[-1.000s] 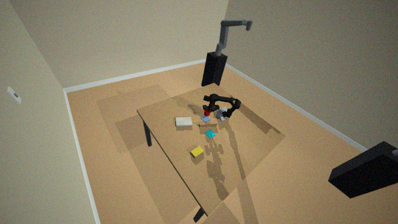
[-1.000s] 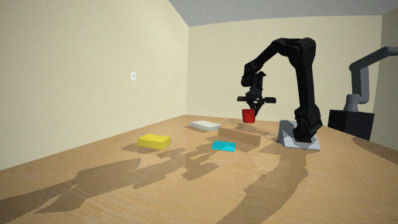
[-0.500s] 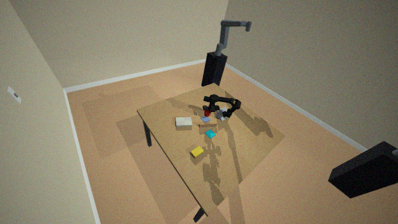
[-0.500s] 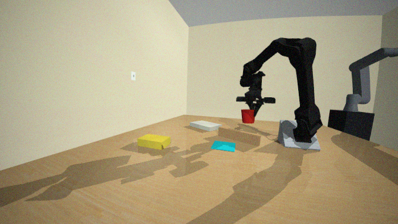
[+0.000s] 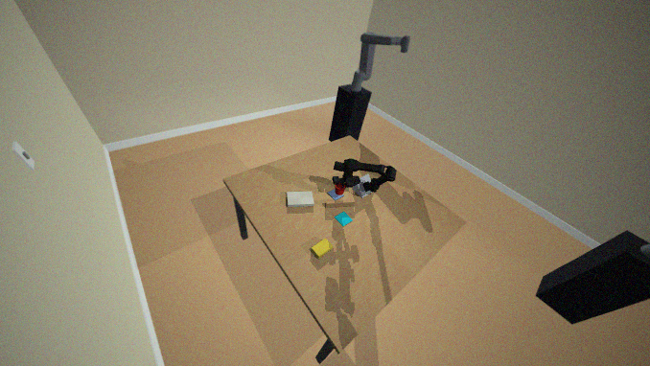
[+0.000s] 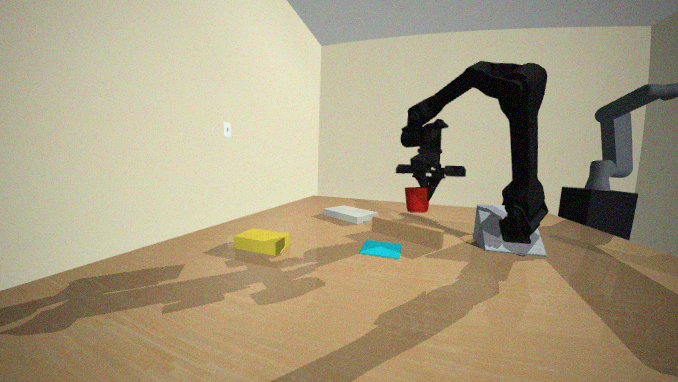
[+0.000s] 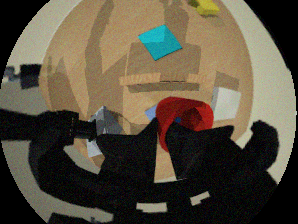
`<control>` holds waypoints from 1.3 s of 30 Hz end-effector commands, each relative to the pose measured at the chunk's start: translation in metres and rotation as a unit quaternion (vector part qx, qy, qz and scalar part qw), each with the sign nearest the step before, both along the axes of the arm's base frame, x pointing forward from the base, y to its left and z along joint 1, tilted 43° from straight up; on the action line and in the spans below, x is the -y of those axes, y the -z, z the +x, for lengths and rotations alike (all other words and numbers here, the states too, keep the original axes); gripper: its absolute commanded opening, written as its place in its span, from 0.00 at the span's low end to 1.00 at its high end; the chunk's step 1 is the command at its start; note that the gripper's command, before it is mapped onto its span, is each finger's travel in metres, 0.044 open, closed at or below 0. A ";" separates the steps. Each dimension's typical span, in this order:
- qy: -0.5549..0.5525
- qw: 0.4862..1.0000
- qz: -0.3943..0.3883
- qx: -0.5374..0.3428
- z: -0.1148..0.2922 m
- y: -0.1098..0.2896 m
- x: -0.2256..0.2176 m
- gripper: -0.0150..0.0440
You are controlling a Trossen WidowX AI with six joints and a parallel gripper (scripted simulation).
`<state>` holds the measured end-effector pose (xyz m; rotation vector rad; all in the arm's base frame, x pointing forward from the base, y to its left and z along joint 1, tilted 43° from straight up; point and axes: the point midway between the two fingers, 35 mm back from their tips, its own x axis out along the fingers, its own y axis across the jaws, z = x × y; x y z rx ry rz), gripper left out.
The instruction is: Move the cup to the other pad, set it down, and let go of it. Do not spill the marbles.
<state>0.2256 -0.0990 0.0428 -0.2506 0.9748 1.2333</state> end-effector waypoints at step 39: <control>0.002 1.000 0.001 0.004 0.049 -0.069 -0.073 0.25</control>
